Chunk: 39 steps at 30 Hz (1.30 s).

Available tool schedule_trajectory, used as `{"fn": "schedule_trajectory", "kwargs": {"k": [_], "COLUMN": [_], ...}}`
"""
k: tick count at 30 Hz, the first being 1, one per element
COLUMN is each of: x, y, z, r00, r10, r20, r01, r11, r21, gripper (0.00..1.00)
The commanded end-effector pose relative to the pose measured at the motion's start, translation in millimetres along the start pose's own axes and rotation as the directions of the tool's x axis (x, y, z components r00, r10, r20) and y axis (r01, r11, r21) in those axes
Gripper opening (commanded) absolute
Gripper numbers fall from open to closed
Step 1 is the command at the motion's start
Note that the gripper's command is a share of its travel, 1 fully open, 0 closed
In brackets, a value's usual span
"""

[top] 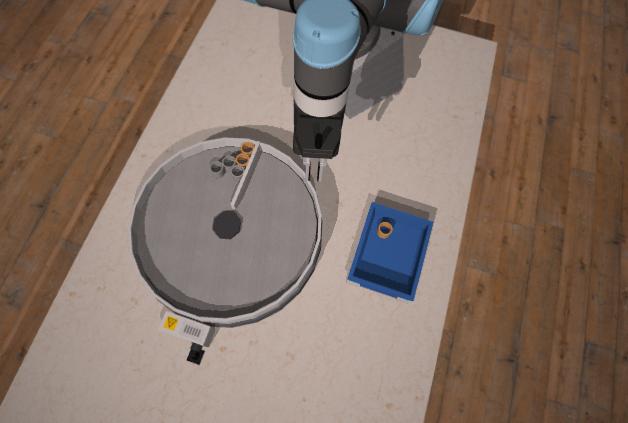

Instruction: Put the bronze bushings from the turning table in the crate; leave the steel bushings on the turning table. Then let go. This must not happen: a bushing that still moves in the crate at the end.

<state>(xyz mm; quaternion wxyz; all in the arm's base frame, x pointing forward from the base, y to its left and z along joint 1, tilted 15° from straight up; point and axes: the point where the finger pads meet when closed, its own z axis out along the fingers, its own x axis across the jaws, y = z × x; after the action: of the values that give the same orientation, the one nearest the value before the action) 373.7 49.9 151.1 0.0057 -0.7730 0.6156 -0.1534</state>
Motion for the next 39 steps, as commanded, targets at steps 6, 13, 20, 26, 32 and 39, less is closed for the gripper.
{"fn": "schedule_trajectory", "kwargs": {"k": [6, 13, 20, 26, 32, 39], "x": [0.9, 1.6, 1.6, 6.4, 6.4, 6.4], "y": [-14.5, -23.9, -23.9, -47.5, -47.5, -47.4], "z": [-31.4, -51.4, -51.4, -92.1, -92.1, -91.8], "r00": [1.000, 1.000, 1.000, 1.000, 1.000, 1.000], "r10": [0.000, 0.000, 0.000, 0.003, 0.003, 0.003], "r20": [0.000, 0.000, 0.000, 0.018, 0.018, 0.019], "r01": [0.000, 0.000, 0.000, -0.003, -0.003, -0.002], "r11": [1.000, 1.000, 1.000, 0.999, 0.999, 0.999], "r21": [-0.002, -0.002, -0.002, -0.042, -0.042, -0.041], "gripper": [0.40, 0.40, 0.40, 0.40, 0.40, 0.40]}}
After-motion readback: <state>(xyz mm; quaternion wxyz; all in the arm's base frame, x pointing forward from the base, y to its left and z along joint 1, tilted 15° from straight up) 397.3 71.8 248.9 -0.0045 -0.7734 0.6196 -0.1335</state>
